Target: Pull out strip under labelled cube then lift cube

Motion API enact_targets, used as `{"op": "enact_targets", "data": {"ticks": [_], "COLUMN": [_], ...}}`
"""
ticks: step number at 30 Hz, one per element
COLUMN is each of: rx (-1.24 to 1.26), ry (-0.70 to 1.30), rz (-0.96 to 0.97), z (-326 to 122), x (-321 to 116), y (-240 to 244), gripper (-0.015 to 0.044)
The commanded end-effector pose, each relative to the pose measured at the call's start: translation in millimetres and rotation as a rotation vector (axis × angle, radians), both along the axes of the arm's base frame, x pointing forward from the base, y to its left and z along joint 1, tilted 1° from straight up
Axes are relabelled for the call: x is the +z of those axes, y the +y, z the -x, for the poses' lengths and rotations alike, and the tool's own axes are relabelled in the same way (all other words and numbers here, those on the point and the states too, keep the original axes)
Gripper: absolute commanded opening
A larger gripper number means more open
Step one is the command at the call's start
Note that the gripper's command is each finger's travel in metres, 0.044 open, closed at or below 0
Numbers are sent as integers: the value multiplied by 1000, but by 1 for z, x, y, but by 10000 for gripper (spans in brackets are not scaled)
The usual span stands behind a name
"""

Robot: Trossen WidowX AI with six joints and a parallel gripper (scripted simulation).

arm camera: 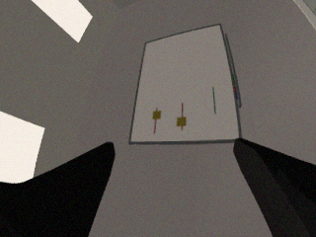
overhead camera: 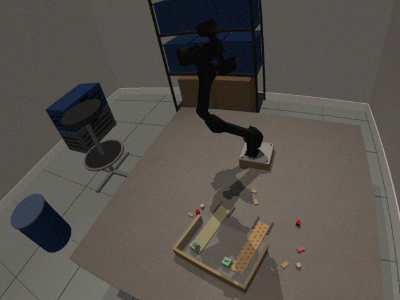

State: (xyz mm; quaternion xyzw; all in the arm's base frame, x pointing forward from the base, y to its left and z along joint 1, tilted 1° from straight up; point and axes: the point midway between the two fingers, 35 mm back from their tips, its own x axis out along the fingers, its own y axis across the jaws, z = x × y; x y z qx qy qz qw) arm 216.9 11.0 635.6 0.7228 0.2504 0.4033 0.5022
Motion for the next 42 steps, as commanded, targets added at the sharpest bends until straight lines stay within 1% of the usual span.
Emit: {"op": "enact_targets", "data": {"ticks": [1,3,7,10,16,21,26,32,37,42], "rx": [-1,-11,-162,-271,-458,-572,-646,-690,-687,-637], "ry": [-9,-84,-273,-405,-644,-804,-908,-981,-1002,-962], "rz": [0,-1,48,108,278,461,658,932,1184,1415], "z": [1,7,48,77,118,127,114,75,31,-15], "x": [1,5,15,17,7,-17,-50,-105,-160,-222], "y": [0,2,4,14,56,101,142,178,188,181], "gripper": [400,400,400,400,400,400,400,400,400,400]}}
